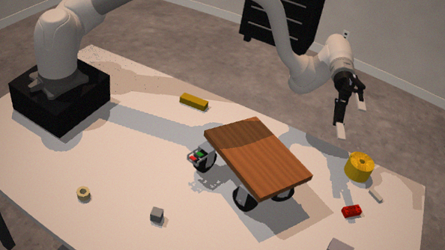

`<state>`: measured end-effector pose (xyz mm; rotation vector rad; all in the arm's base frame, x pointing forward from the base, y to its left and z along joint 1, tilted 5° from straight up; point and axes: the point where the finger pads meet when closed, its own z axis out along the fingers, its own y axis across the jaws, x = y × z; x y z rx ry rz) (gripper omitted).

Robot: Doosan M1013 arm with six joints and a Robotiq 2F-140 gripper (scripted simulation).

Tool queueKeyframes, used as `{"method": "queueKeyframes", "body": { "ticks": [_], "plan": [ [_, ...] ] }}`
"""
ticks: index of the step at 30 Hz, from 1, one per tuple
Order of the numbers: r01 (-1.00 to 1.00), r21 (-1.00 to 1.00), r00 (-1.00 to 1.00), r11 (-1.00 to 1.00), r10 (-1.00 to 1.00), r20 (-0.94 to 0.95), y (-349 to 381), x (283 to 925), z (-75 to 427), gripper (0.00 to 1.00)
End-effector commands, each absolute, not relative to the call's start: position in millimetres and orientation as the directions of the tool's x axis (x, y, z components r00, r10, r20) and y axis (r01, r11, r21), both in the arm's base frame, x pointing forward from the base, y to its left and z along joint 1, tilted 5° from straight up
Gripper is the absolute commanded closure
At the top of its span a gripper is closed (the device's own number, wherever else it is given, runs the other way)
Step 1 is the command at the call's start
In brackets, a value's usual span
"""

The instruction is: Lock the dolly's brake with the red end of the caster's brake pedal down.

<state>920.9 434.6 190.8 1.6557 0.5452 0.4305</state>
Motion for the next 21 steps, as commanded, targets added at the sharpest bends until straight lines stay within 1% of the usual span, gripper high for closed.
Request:
{"method": "queueKeyframes", "body": {
  "ticks": [1, 17, 18, 21],
  "plan": [
    [0.109, 0.988, 0.817, -0.110, 0.576, -0.025, 435, 921, 191, 0.00],
    [0.109, 0.988, 0.817, -0.110, 0.576, -0.025, 435, 921, 191, 0.00],
    [0.109, 0.988, 0.817, -0.111, 0.576, -0.025, 434, 921, 191, 1.00],
    [0.123, 0.984, 0.826, -0.127, 0.562, -0.031, 421, 921, 193, 1.00]
  ]
}}
